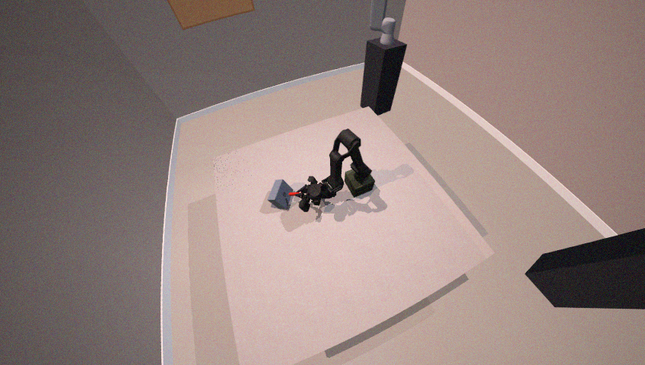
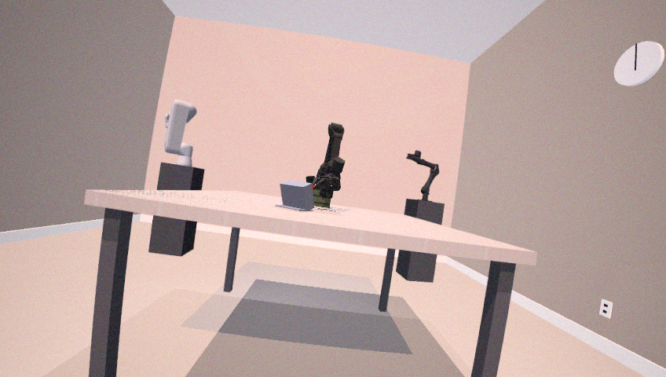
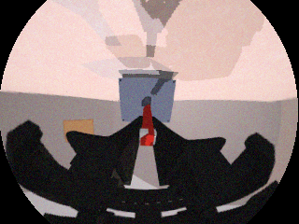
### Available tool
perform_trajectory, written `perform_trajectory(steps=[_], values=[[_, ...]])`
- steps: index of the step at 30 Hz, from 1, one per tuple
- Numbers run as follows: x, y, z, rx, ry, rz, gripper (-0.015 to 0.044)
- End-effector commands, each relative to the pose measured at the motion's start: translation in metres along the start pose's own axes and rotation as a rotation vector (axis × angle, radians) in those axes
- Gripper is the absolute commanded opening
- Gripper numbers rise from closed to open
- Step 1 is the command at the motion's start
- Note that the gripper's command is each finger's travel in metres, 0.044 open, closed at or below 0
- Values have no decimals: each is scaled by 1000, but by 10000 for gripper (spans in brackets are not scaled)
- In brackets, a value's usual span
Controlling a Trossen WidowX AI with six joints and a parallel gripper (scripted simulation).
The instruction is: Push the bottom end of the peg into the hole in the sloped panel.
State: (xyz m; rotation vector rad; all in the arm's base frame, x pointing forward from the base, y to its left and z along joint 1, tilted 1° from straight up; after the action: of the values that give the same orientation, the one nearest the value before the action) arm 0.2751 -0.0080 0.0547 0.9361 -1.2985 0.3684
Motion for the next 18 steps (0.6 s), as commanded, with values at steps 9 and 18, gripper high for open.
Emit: perform_trajectory(steps=[9, 18], values=[[-3, -7, 1, 2, 36, 13, 0], [-3, -18, 2, 3, 40, 16, 0]])
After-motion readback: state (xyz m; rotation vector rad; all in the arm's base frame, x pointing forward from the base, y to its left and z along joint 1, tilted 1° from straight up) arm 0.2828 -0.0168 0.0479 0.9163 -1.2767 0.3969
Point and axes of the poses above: the point midway between the two fingers, 35 mm back from their tips, its own y axis back along the fingers, its own z axis across the jaws, x = y × z, the point moved 9 cm from there along y, back along the fingers, and after that the axes turned 3 degrees about y, right-handed, at the moved point
